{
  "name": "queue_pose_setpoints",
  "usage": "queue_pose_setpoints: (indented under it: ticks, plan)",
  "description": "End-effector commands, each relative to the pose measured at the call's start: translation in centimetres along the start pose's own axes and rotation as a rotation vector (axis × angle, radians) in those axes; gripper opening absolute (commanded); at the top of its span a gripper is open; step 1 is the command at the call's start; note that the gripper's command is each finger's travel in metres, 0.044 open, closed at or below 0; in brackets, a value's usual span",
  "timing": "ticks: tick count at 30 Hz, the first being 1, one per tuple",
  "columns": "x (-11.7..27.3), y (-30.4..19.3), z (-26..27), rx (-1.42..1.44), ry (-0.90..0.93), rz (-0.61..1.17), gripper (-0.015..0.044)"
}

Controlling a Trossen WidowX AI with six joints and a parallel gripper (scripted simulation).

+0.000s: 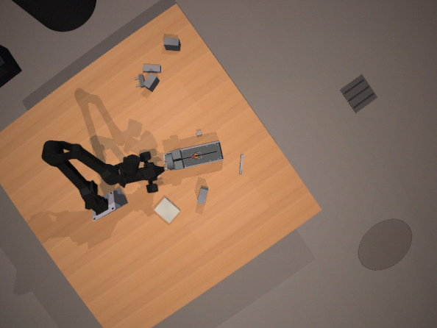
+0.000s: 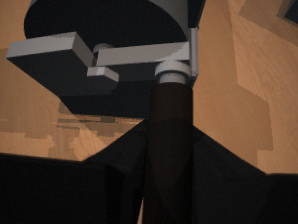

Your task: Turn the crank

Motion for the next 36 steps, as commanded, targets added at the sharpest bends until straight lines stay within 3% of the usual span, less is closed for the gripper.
queue_pose_setpoints:
  ticks: [1,36]
  plan:
    - [0.6,0.6,0.2,0.0,0.0,-0.006,0.0]
    - [1.7,1.7,4.0,-0.001,0.002,-0.006,0.0]
Point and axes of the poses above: the point midway between the two fingers, 35 mm back from their tips, its own x axis back along the fingers, its own z axis across the jaws, y = z × x, the point moved 7 cm from there along x, back along the fingers
